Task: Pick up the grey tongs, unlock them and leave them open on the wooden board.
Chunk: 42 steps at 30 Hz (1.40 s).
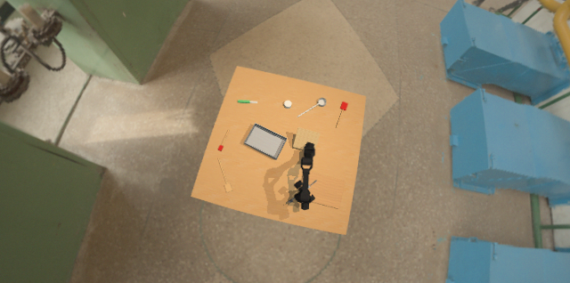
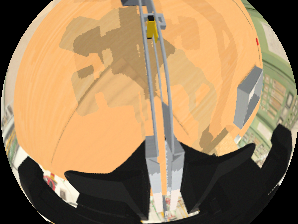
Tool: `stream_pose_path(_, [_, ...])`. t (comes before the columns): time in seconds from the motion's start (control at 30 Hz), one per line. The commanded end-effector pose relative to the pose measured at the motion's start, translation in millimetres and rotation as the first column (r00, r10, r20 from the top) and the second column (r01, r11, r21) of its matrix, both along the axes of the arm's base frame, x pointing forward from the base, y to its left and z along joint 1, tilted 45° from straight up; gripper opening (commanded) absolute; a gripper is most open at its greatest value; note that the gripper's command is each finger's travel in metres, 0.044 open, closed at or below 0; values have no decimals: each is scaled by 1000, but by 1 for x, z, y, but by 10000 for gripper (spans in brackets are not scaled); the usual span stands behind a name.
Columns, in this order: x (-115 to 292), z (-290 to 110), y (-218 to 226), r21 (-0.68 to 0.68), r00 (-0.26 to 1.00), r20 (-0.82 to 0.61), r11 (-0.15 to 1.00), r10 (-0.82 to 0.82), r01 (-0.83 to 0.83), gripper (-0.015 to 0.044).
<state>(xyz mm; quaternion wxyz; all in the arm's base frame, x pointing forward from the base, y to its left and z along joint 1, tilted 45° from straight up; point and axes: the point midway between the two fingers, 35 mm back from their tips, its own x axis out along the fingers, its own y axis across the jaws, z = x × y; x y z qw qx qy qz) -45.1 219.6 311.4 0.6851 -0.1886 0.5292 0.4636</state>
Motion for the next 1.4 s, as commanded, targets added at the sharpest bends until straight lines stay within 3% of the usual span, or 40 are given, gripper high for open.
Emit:
stream_pose_path(0.0, [-7, 2, -2, 9, 992, 67, 994, 109, -110, -150])
stream_pose_path(0.27, [-25, 4, -6, -2, 910, 215, 932, 354, -362, -150])
stream_pose_path(0.57, [-46, 7, -13, -55, 728, 367, 795, 579, -604, -150])
stream_pose_path(0.97, [-74, 12, -25, -177, 370, 535, 529, 760, -830, -150])
stream_pose_path(1.37, [-101, 19, -41, -347, -48, 638, 231, 769, -909, -150])
